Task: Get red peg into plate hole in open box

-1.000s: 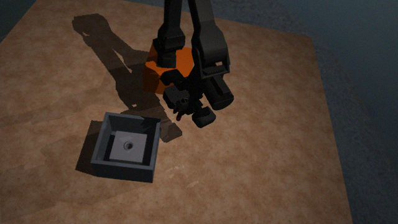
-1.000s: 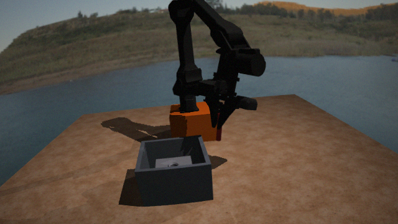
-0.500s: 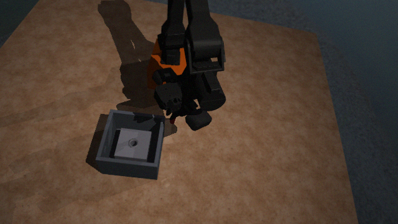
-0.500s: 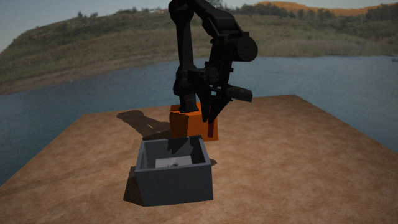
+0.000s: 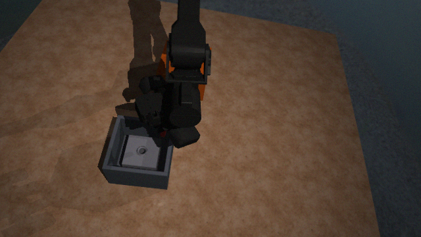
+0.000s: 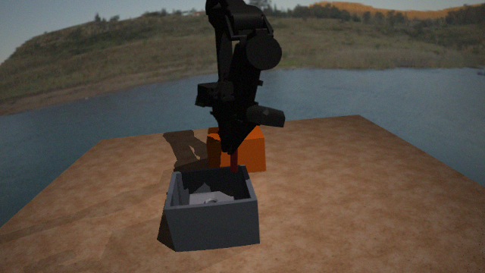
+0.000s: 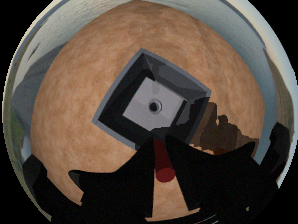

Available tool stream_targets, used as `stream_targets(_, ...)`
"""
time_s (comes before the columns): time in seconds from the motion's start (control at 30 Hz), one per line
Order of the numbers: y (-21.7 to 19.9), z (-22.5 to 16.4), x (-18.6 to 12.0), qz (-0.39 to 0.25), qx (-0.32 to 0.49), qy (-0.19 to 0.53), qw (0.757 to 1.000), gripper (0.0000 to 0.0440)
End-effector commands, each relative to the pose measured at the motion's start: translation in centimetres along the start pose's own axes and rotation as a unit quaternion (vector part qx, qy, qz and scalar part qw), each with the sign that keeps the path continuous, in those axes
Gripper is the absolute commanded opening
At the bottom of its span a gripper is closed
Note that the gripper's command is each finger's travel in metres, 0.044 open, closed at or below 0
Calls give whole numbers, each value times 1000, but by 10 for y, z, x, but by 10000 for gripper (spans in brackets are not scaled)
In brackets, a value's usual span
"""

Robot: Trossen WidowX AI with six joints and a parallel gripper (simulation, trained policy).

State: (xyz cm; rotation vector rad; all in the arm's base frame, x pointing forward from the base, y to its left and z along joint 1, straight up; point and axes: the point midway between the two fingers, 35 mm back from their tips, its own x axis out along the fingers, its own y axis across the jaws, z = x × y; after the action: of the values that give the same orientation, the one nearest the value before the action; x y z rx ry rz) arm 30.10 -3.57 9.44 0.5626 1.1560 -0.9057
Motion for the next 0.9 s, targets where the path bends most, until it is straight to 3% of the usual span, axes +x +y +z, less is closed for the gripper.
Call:
stream_targets(0.0, 0, 15, 5, 3, 10, 4, 1000, 0)
stream_targets(0.5, -6, 49, 50, -3, 44, 35, 998, 6)
stream_targets(0.7, -8, 47, 73, -10, 35, 52, 998, 132)
stream_targets(0.8, -8, 48, 81, -16, 27, 58, 998, 149)
stream_targets(0.87, -6, 53, 85, -15, 26, 56, 998, 186)
